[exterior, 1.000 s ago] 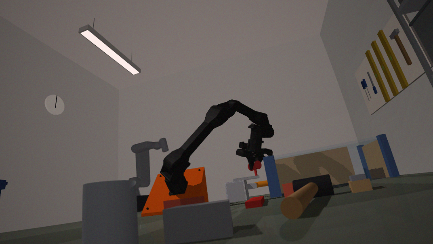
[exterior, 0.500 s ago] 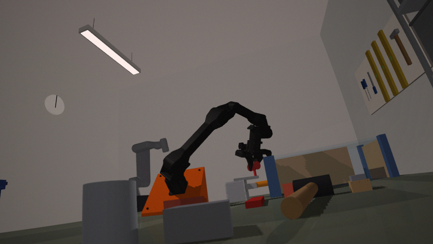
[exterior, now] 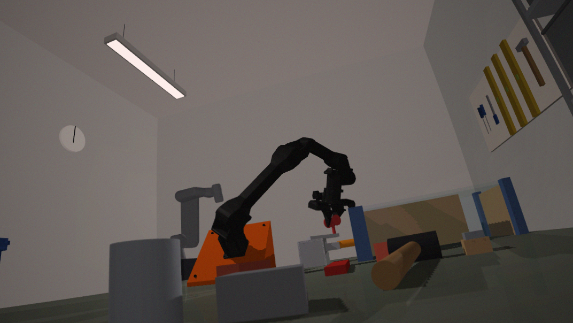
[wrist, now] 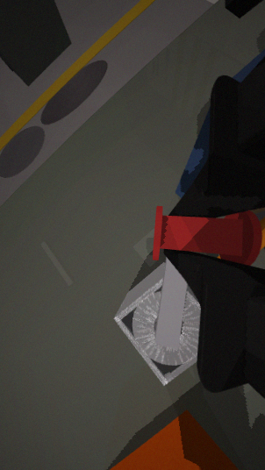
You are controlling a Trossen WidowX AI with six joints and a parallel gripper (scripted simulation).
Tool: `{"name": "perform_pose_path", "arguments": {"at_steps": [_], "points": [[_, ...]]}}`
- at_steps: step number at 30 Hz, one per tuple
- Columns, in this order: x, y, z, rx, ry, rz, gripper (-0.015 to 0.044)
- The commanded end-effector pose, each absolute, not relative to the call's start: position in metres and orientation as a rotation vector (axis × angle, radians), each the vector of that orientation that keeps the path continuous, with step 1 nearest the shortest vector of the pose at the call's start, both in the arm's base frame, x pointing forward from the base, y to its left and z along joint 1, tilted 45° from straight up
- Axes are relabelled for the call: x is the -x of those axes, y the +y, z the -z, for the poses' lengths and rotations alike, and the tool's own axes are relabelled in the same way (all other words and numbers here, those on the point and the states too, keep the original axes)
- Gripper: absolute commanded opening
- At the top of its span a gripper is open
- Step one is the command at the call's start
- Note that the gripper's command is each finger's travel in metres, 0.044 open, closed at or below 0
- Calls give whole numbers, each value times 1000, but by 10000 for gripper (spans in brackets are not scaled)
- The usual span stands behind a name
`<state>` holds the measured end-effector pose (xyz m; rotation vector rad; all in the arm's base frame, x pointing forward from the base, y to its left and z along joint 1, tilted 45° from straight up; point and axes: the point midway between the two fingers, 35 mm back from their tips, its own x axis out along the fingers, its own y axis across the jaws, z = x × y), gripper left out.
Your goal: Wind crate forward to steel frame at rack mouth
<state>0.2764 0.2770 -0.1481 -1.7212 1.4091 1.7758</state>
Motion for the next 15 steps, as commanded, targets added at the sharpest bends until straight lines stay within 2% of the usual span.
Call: {"name": "perform_pose_path", "arguments": {"at_steps": [1,15], "points": [[-265,285,157,1706,1404,-1798,0],[-248,294,166,1705,1403,-1799,0]]}}
